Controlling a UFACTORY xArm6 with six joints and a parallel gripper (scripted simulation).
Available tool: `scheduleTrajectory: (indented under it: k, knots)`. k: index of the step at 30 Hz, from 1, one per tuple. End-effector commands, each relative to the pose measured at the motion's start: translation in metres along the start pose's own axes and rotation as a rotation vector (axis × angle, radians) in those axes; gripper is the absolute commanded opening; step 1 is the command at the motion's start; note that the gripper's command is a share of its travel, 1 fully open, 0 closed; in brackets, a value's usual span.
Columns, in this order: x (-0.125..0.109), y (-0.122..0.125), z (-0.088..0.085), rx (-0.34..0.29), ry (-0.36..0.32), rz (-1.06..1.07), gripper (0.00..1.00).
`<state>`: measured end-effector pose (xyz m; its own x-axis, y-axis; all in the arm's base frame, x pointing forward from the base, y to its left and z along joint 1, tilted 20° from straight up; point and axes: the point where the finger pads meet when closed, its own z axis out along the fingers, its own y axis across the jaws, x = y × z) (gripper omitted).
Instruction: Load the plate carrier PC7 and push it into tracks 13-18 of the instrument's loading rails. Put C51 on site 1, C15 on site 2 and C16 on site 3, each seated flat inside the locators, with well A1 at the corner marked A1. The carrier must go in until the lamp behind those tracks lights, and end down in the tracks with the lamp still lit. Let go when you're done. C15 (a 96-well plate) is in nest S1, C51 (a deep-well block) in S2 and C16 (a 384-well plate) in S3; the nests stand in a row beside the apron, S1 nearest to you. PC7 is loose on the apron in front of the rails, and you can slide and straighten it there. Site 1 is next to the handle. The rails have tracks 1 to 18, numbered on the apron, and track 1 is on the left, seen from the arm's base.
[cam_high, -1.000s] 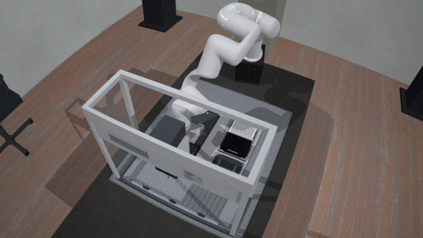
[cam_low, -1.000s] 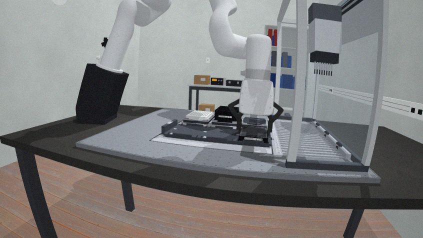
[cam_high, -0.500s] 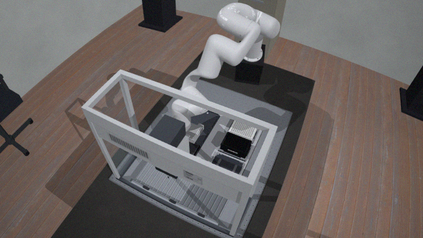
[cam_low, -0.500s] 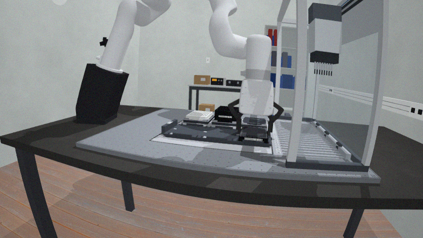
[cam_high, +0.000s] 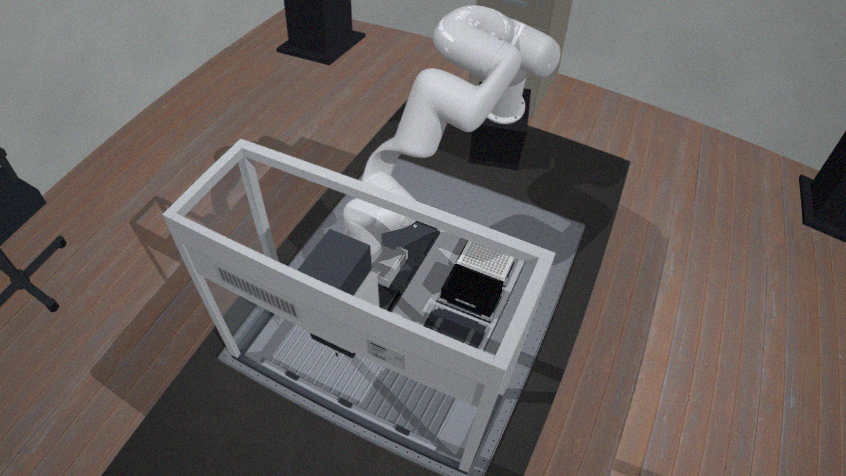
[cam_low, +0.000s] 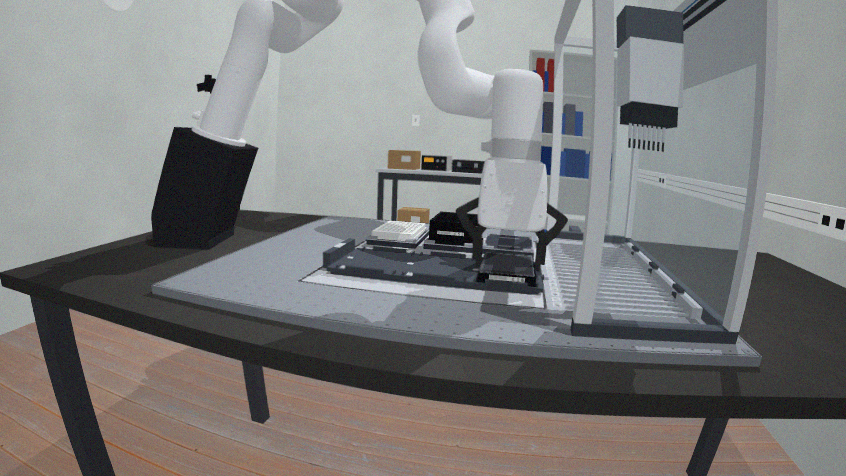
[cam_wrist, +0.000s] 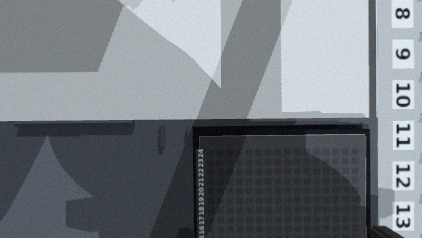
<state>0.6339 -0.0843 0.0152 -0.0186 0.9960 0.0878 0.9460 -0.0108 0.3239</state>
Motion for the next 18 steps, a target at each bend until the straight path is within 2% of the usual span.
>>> scheduleTrajectory:
  k: [1, 8, 18]
  knots:
    - [0.000, 0.002, -0.002, -0.005, -0.001, 0.000, 1.00]
    - [0.000, 0.002, -0.002, -0.005, -0.001, 0.000, 1.00]
    - [0.000, 0.002, -0.018, -0.005, -0.001, 0.000, 1.00]
